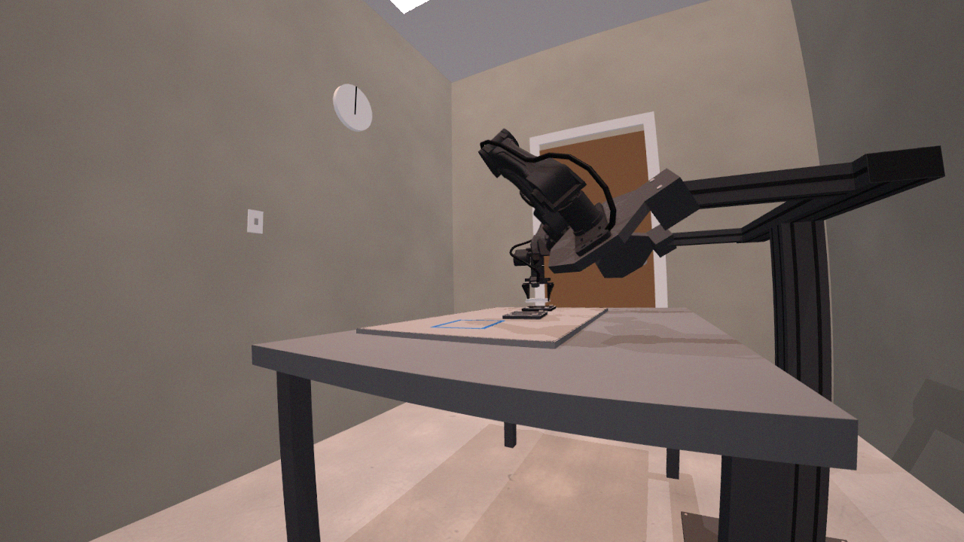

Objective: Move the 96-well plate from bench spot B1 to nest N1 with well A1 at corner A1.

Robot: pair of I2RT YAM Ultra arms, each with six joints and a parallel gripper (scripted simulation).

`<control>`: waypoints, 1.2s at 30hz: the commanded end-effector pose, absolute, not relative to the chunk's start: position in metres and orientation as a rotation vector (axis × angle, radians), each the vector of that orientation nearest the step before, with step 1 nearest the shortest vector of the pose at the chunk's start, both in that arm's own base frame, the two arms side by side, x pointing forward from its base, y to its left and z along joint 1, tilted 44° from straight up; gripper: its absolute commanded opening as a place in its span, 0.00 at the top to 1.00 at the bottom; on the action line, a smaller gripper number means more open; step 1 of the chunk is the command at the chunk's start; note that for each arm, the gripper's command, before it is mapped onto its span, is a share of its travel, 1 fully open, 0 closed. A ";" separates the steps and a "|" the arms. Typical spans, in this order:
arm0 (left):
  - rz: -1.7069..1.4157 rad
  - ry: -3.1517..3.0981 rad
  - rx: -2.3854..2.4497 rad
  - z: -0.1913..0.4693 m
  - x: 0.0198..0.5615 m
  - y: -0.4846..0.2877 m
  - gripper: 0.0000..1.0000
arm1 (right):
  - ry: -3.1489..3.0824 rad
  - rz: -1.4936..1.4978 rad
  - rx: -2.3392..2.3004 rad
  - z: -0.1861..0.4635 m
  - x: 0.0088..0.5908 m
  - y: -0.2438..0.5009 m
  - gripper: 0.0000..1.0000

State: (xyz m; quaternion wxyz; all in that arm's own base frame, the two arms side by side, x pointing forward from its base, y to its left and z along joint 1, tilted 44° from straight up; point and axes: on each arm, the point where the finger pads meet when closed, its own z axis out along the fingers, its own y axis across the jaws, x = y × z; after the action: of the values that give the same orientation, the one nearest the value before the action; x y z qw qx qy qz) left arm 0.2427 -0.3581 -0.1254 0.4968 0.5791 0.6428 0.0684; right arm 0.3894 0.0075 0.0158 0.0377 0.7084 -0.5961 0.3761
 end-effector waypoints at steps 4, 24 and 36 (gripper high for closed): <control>0.118 1.520 1.399 -0.121 0.239 -0.375 0.00 | -1.795 1.127 2.213 -0.003 0.391 0.005 0.19; 0.118 1.520 1.399 -0.121 0.239 -0.375 0.00 | -1.794 1.117 2.187 0.002 0.399 0.001 0.19; 0.118 1.520 1.399 -0.121 0.239 -0.375 0.00 | -1.795 1.144 2.190 0.006 0.391 0.003 0.00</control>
State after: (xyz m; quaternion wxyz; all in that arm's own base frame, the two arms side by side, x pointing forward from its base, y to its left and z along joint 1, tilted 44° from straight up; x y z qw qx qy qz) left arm 0.2427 -0.3581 -0.1254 0.4968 0.5791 0.6428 0.0684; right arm 0.3936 -0.0033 -0.0030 0.0536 0.7164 -0.5920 0.3653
